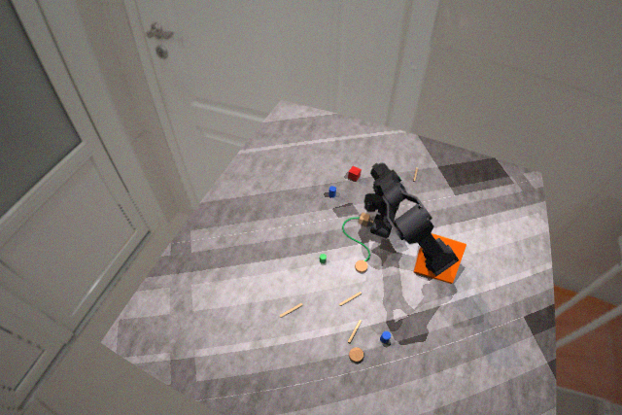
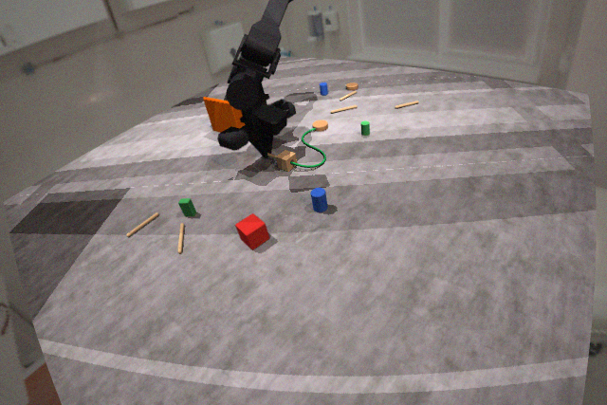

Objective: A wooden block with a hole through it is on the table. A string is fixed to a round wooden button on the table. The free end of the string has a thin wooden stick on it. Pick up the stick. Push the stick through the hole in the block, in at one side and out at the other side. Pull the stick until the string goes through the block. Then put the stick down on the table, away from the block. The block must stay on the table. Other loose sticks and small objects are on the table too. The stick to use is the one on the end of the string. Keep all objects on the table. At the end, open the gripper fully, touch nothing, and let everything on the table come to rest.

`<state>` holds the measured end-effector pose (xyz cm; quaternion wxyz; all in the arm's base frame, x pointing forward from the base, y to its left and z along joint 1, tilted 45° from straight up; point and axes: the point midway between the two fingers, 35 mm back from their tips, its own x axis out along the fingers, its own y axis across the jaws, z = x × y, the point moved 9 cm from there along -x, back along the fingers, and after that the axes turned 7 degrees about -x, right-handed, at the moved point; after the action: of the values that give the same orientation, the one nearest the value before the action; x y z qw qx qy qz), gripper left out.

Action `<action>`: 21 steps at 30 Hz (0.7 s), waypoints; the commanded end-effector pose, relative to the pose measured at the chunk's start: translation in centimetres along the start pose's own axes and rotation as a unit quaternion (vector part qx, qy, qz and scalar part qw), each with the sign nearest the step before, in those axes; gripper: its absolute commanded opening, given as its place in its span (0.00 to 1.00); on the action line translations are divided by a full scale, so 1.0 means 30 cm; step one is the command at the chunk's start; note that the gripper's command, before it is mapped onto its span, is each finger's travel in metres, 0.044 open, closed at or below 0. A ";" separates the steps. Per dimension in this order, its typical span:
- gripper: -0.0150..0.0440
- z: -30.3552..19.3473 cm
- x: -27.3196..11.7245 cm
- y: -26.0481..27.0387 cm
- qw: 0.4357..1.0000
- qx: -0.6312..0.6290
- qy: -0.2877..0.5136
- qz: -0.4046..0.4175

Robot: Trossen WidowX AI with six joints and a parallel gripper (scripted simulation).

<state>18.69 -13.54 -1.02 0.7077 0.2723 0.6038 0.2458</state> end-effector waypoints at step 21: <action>0.25 -0.086 -0.001 0.014 1.000 0.000 0.004 0.004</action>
<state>16.53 -13.24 -1.07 0.7060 0.2749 0.6034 0.2487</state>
